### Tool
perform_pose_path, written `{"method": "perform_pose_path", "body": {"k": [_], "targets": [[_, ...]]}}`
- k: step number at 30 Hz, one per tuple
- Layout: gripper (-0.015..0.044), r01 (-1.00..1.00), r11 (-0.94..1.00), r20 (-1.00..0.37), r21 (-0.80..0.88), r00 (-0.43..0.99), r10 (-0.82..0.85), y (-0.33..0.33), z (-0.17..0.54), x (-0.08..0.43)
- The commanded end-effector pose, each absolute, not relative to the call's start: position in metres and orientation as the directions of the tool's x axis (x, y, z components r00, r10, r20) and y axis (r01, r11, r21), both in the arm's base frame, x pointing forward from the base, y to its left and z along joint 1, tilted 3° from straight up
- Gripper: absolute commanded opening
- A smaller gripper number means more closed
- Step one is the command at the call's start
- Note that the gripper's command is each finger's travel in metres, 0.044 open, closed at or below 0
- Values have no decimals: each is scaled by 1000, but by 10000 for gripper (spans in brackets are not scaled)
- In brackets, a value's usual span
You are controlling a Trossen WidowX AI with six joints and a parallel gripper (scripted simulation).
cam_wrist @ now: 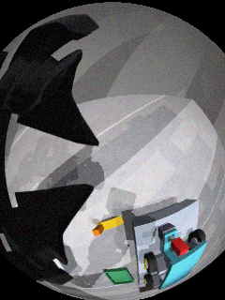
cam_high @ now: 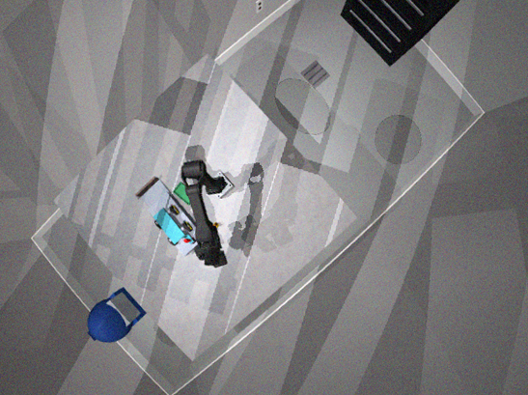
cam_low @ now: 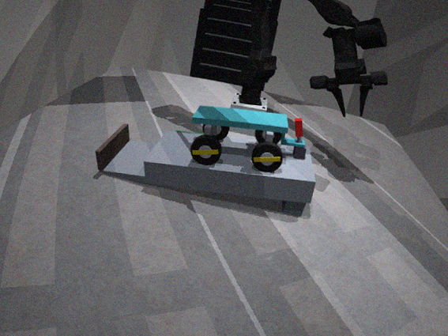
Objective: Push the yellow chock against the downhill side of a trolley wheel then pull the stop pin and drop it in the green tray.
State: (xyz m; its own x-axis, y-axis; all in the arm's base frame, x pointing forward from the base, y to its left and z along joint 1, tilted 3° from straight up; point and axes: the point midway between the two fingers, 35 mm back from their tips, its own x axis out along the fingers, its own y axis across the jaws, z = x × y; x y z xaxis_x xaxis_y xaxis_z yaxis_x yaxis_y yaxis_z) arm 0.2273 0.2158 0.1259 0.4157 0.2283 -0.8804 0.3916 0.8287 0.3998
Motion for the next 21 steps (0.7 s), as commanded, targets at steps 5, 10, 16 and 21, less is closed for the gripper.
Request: {"method": "perform_pose_path", "body": {"k": [5, 10, 16, 21], "targets": [[190, 805, 545, -969, 236, 234, 74, 165, 92, 212], [190, 958, 270, -995, 99, 104, -4, 136, 79, 198], [190, 993, 115, -999, 30, 35, -36, 123, 74, 189], [190, 993, 115, -999, 30, 35, -36, 123, 74, 189]]}}
